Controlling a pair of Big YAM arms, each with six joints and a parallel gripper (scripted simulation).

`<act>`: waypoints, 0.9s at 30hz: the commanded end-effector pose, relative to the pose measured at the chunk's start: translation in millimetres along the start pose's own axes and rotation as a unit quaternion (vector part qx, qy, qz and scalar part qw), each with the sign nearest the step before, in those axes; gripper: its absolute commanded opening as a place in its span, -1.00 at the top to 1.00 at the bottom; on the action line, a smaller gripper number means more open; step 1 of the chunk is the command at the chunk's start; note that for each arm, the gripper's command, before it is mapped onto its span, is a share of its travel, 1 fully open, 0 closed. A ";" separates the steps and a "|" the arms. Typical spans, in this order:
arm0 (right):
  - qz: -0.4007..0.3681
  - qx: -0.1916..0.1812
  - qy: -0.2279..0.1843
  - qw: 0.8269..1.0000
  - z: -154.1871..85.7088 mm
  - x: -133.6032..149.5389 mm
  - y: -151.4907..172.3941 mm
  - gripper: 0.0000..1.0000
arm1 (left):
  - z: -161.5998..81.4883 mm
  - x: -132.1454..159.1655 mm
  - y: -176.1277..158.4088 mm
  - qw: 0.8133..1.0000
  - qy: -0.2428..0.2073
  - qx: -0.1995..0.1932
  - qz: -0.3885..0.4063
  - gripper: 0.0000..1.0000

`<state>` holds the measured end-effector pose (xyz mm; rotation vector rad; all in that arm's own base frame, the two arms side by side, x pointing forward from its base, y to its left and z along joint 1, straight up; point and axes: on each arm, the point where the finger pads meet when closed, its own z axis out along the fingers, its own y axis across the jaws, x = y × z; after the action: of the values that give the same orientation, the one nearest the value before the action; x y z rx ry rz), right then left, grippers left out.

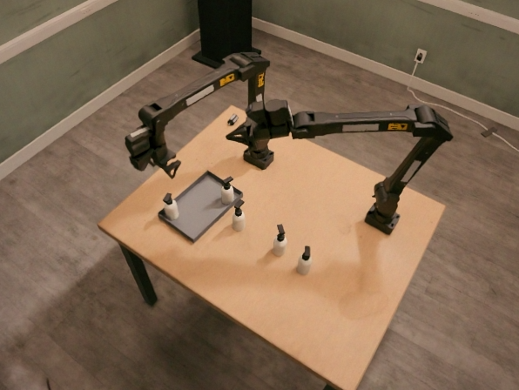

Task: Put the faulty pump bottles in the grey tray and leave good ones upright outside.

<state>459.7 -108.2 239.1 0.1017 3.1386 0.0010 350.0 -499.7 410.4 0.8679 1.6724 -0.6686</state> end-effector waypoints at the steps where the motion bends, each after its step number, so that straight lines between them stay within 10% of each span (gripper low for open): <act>1: 0.011 0.002 -0.012 1.000 -15.6 -4.8 -5.3 -1.00 | 7.0 -1.2 0.6 1.000 0.001 0.000 0.001 1.00; 11: 0.008 0.001 -0.005 1.000 -5.9 -1.4 -1.3 -1.00 | -8.1 -17.2 12.1 1.000 0.003 -0.008 0.002 1.00; 22: 0.043 0.001 -0.001 0.999 -7.0 25.3 49.9 -1.00 | -166.5 -56.9 56.3 0.997 0.054 -0.055 -0.012 1.00; 24: 0.043 0.001 -0.001 0.999 -7.0 25.3 49.9 -1.00 | -166.5 -56.9 56.3 0.997 0.054 -0.055 -0.012 1.00; 27: 0.058 0.002 0.004 0.998 -10.5 51.1 107.1 -1.00 | -263.6 -57.5 66.4 0.993 0.080 -0.080 -0.023 1.00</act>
<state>431.9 -49.0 229.9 0.2067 3.1688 0.0070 296.6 -322.9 486.0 0.8202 1.8709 -0.5211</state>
